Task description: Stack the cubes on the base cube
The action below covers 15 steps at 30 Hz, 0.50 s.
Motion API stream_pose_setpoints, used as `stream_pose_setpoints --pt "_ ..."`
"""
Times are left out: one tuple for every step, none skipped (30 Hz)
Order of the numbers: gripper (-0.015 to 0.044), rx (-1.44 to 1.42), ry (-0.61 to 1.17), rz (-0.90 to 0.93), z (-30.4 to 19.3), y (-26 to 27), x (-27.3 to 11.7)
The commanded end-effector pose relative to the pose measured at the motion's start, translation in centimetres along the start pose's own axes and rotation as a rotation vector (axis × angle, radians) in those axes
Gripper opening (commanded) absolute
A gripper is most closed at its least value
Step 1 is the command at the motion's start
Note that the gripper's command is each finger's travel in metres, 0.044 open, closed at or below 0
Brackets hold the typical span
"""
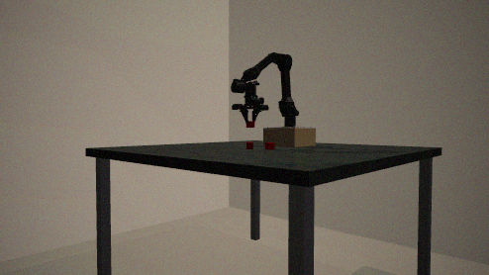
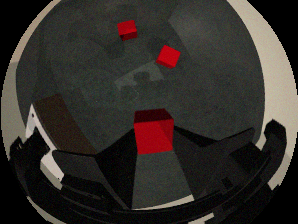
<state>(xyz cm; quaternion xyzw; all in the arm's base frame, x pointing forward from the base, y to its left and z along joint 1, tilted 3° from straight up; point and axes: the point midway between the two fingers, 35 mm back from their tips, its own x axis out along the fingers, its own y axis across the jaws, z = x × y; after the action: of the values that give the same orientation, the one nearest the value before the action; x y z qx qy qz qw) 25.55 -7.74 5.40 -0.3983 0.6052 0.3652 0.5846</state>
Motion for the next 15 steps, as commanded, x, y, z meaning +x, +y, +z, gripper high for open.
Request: stream_pose_setpoints --pt "0.0105 0.023 -0.005 0.001 0.2 0.0 -0.3" --pt "0.0105 0.046 -0.005 0.001 0.3 0.0 -0.3" --pt "0.0105 0.075 -0.005 0.001 0.5 -0.1 -0.3" --pt "0.0105 0.103 -0.005 0.001 0.7 -0.1 -0.2" --pt "0.0105 0.132 -0.006 0.001 0.9 -0.1 -0.2" --pt "0.0105 0.161 -0.006 0.001 1.0 -0.2 -0.1" --pt "0.0105 0.189 -0.006 0.001 1.2 -0.2 -0.1" --pt "0.0105 0.218 -0.006 0.001 1.4 -0.2 0.0" --pt "0.0105 0.247 -0.006 0.001 1.6 -0.3 0.0" --pt "0.0105 0.275 -0.007 0.001 1.8 -0.3 0.1" --pt "0.0105 0.304 -0.007 0.001 1.9 -0.3 0.1" --pt "0.0105 0.332 -0.007 0.001 2.1 -0.3 0.2" --pt "0.0105 0.361 -0.007 0.002 2.3 -0.4 0.2" --pt "0.0105 0.39 -0.008 0.002 2.5 -0.4 0.3" --pt "0.0105 0.418 -0.008 0.002 2.7 -0.4 0.3"
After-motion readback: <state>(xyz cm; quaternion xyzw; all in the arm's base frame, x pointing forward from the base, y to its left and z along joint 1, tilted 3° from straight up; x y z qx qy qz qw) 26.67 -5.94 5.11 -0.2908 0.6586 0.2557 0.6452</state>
